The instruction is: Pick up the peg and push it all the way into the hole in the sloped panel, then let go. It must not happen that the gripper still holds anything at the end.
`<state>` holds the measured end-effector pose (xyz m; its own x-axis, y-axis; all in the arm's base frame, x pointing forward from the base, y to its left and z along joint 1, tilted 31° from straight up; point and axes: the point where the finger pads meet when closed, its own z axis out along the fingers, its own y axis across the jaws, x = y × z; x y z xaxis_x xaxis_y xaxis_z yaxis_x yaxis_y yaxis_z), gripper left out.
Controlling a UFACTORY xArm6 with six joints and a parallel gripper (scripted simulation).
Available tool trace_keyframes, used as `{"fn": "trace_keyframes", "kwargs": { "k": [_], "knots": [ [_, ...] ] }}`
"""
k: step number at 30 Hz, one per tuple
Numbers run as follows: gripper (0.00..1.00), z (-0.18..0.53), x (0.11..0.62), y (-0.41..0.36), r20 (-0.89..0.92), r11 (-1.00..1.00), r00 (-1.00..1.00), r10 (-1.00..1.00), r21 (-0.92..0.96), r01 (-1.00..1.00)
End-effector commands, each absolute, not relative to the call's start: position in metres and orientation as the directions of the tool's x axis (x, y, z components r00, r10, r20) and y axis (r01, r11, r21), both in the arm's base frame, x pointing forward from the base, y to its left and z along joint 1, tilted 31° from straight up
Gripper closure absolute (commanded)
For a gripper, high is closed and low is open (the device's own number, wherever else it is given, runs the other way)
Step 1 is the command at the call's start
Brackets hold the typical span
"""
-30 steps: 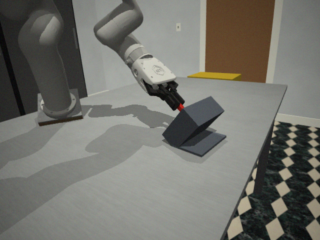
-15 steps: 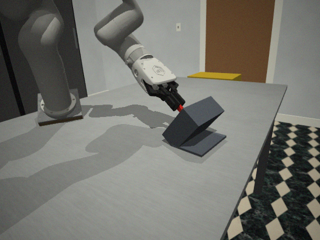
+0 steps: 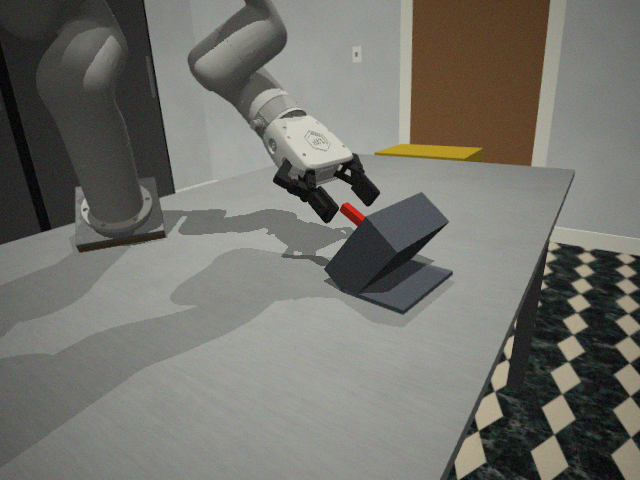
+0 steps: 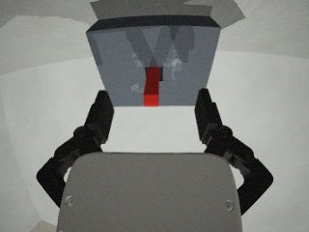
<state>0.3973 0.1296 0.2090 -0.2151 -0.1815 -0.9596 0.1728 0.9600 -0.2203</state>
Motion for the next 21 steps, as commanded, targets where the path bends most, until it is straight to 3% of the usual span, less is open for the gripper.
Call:
{"fn": "trace_keyframes", "kwargs": {
  "k": [1,21],
  "knots": [
    [0.0,0.211,0.396,0.131,-0.961,0.96,-0.212,-0.18,-0.218,0.173],
    [0.0,0.225,0.347,0.148,-0.965,0.962,-0.196,-0.175,-0.211,0.176]
  ]
}}
